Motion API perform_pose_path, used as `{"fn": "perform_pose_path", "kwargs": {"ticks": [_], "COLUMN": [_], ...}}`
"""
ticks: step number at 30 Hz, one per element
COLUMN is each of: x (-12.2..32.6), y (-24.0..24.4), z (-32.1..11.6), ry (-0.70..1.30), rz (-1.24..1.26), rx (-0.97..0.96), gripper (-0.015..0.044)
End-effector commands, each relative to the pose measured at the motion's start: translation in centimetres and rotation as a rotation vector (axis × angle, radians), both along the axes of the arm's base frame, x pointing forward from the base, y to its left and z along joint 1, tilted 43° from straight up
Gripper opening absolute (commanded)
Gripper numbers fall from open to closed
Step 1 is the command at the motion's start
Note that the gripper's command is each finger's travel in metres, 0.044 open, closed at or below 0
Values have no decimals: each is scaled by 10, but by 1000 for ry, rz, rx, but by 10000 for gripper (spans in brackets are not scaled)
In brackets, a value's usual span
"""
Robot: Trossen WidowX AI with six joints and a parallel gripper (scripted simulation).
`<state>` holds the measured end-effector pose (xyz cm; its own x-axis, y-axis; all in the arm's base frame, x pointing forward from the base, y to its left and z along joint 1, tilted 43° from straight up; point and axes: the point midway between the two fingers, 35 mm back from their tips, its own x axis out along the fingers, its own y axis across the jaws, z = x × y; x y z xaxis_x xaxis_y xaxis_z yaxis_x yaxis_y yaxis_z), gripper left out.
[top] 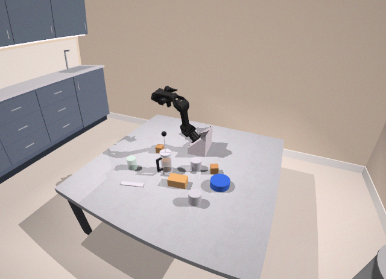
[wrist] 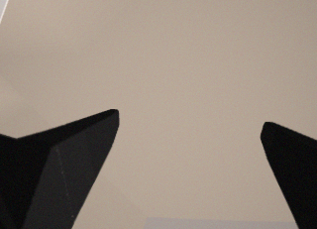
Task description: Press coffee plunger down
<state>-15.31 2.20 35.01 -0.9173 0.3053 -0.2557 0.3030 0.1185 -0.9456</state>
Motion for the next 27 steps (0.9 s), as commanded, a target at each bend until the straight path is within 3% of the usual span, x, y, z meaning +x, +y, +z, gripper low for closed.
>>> {"fn": "perform_pose_path", "kwargs": {"ticks": [1, 14, 27], "x": [0, 2, 87], "y": [-1, -97, -200], "z": [0, -4, -8], "ry": [0, -23, -113], "rz": [4, 392, 861], "rx": [-2, -129, -391], "gripper": [426, 440, 440]}}
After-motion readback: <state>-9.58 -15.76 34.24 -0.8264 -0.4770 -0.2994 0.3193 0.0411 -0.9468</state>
